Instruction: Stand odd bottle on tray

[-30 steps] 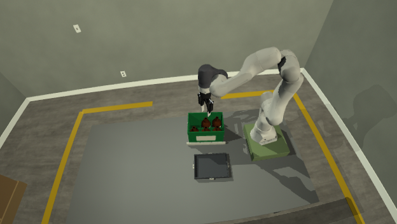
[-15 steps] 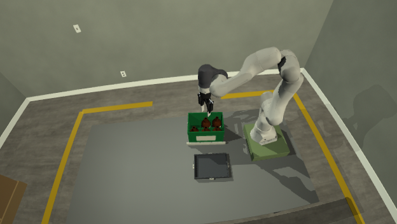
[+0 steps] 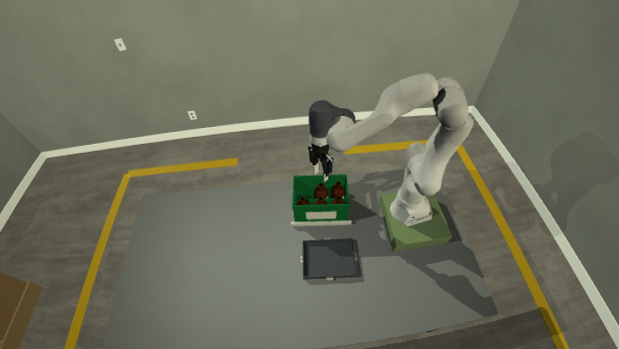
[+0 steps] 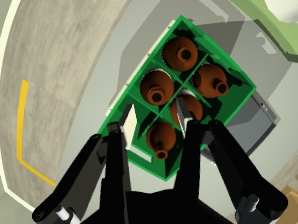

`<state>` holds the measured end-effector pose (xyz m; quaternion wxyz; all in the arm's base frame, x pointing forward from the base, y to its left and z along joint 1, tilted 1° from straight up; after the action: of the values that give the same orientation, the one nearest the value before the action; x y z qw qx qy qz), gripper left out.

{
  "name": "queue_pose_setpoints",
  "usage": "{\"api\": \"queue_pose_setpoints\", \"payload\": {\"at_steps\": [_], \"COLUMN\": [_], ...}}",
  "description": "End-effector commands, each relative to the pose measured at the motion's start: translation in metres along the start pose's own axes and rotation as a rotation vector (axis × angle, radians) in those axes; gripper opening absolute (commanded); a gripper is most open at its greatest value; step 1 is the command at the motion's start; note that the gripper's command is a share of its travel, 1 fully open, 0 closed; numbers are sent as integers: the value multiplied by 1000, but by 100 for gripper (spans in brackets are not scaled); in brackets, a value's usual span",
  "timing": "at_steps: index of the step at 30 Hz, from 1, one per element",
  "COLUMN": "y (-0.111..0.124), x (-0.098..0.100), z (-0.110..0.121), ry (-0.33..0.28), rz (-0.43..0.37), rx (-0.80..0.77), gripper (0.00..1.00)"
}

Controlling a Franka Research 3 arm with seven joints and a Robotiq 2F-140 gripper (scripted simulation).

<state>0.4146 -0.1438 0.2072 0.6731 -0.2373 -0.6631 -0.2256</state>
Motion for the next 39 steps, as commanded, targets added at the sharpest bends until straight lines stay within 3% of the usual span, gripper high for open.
{"api": "queue_pose_setpoints", "payload": {"at_steps": [1, 39], "y": [2, 2], "x": [-2, -39], "z": [0, 0], "ry": [-1, -1], "rz": [-1, -1], "rx": [2, 1], "gripper": [44, 44]}}
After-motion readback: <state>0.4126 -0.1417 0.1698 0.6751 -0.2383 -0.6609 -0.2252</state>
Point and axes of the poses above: the point where the finger pads meet when closed, its own x axis back along the fingers, its own z axis across the jaws, y = z × x, the point moved 3 cm from there along x, back along the fingers, and after that the axes turned 11 degrees about x, right-handed, at the moved point
